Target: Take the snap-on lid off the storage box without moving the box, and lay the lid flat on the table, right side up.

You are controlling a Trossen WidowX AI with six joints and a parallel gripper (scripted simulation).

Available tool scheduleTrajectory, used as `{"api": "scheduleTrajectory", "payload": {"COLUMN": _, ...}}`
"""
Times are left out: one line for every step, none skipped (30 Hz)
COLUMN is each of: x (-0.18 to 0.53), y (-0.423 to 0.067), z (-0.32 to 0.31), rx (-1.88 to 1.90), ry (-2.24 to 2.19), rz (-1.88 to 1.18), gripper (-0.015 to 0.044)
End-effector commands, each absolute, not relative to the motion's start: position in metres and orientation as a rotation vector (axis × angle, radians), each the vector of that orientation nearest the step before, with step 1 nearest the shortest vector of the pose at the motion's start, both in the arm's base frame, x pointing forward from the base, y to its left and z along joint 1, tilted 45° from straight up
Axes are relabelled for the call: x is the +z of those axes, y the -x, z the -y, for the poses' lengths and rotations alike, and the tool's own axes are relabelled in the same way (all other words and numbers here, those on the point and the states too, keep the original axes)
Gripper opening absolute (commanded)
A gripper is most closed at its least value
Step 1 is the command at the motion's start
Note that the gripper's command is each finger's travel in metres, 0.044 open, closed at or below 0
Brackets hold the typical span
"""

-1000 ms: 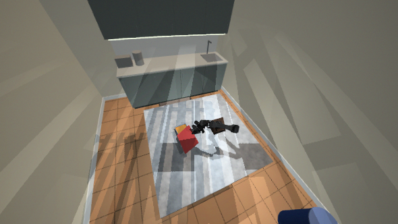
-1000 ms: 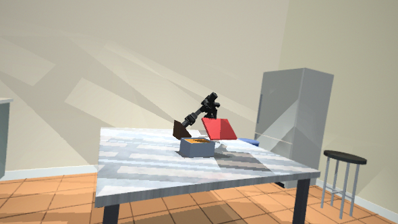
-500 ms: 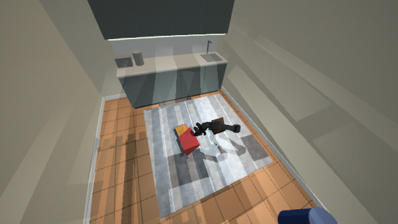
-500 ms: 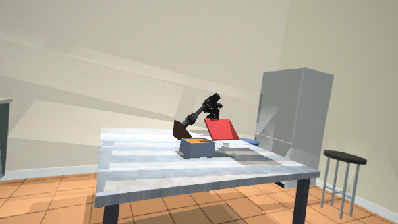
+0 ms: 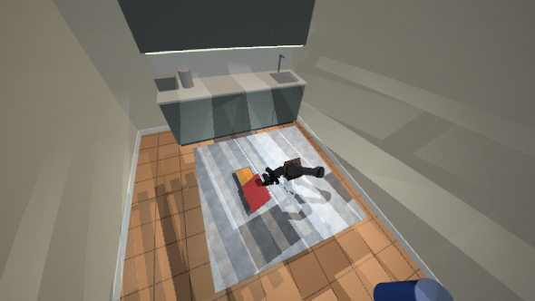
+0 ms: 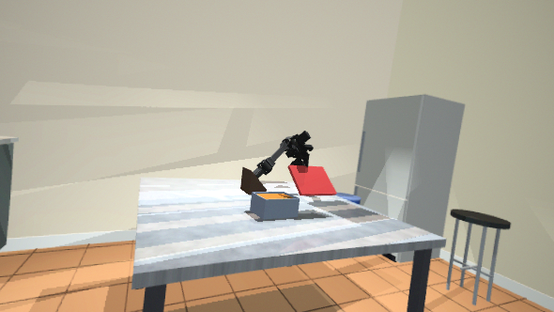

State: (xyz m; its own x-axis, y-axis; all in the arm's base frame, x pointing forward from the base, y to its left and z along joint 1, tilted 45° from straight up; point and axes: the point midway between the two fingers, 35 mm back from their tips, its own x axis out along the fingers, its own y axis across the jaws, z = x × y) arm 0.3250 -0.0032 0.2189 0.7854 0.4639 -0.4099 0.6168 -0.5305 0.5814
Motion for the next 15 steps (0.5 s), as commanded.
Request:
{"api": "scheduleTrajectory", "payload": {"x": 0.232, "y": -0.325, "z": -0.001, "rx": -0.252, "ry": -2.225, "rz": -0.774, "gripper": 0.0000}}
{"api": "scheduleTrajectory", "payload": {"x": 0.234, "y": -0.325, "z": -0.002, "rx": -0.252, "ry": -2.225, "rz": -0.774, "gripper": 0.0000}}
{"api": "scheduleTrajectory", "payload": {"x": 0.235, "y": -0.324, "z": -0.004, "rx": -0.252, "ry": -2.225, "rz": -0.774, "gripper": 0.0000}}
{"api": "scheduleTrajectory", "payload": {"x": 0.236, "y": -0.324, "z": -0.005, "rx": -0.251, "ry": -2.225, "rz": -0.774, "gripper": 0.0000}}
{"api": "scheduleTrajectory", "payload": {"x": 0.238, "y": -0.324, "z": -0.006, "rx": -0.251, "ry": -2.225, "rz": -0.774, "gripper": 0.0000}}
{"api": "scheduleTrajectory", "payload": {"x": 0.239, "y": -0.323, "z": -0.008, "rx": -0.251, "ry": -2.225, "rz": -0.774, "gripper": 0.0000}}
{"api": "scheduleTrajectory", "payload": {"x": 0.241, "y": -0.323, "z": -0.009, "rx": -0.251, "ry": -2.225, "rz": -0.774, "gripper": 0.0000}}
{"api": "scheduleTrajectory", "payload": {"x": 0.242, "y": -0.323, "z": -0.011, "rx": -0.251, "ry": -2.225, "rz": -0.774, "gripper": 0.0000}}
{"api": "scheduleTrajectory", "payload": {"x": 0.243, "y": -0.322, "z": -0.012, "rx": -0.251, "ry": -2.226, "rz": -0.774, "gripper": 0.0000}}
{"api": "scheduleTrajectory", "payload": {"x": 0.245, "y": -0.322, "z": -0.014, "rx": -0.251, "ry": -2.226, "rz": -0.774, "gripper": 0.0000}}
{"api": "scheduleTrajectory", "payload": {"x": 0.246, "y": -0.322, "z": -0.015, "rx": -0.251, "ry": -2.226, "rz": -0.774, "gripper": 0.0000}}
{"api": "scheduleTrajectory", "payload": {"x": 0.247, "y": -0.321, "z": -0.016, "rx": -0.251, "ry": -2.226, "rz": -0.774, "gripper": 0.0000}}
{"api": "scheduleTrajectory", "payload": {"x": 0.249, "y": -0.321, "z": -0.018, "rx": -0.251, "ry": -2.226, "rz": -0.774, "gripper": 0.0000}}
{"api": "scheduleTrajectory", "payload": {"x": 0.250, "y": -0.321, "z": -0.019, "rx": -0.251, "ry": -2.226, "rz": -0.774, "gripper": 0.0000}}
{"api": "scheduleTrajectory", "payload": {"x": 0.252, "y": -0.320, "z": -0.021, "rx": -0.251, "ry": -2.226, "rz": -0.774, "gripper": 0.0000}}
